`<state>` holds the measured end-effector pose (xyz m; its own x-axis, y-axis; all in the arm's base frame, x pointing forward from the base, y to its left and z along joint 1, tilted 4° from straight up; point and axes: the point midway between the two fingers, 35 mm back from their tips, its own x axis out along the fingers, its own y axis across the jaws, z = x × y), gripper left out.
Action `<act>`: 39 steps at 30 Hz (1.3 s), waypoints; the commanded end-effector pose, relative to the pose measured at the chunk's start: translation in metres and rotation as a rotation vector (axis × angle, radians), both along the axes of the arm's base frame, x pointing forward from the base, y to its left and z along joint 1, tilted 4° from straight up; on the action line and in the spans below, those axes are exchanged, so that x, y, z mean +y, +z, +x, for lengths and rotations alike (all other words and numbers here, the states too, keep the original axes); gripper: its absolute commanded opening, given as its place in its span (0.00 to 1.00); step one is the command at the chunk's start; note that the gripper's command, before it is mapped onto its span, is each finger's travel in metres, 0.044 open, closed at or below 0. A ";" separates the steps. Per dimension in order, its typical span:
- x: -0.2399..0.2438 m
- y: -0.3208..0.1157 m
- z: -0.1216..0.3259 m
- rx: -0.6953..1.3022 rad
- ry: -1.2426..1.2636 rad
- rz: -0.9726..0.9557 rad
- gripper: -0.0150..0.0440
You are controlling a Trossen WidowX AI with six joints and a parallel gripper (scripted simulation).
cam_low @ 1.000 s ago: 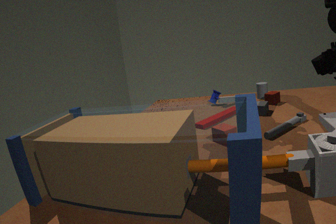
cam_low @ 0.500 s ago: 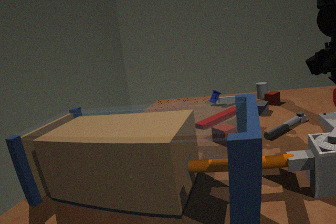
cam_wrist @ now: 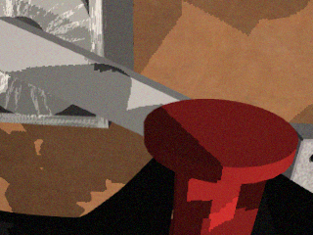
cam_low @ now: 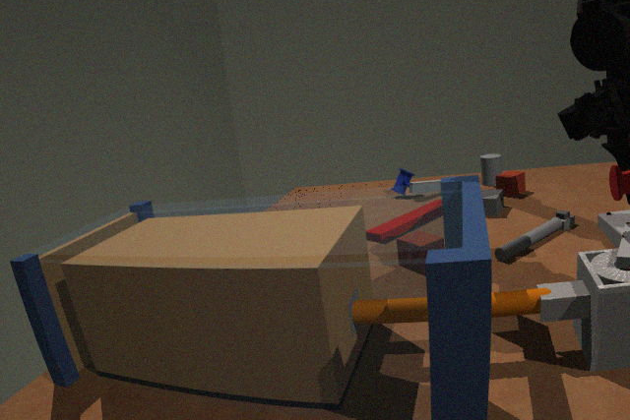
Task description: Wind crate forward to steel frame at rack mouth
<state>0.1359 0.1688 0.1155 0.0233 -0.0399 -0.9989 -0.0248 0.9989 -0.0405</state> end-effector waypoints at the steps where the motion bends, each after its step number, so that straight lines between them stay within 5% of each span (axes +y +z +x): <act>1: -0.003 -0.002 0.011 -0.016 -0.012 -0.010 0.25; 39: -0.007 0.000 0.049 -0.020 -0.012 -0.011 0.25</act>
<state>0.1730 0.1610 0.1179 0.0248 -0.0472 -0.9986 -0.0234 0.9986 -0.0477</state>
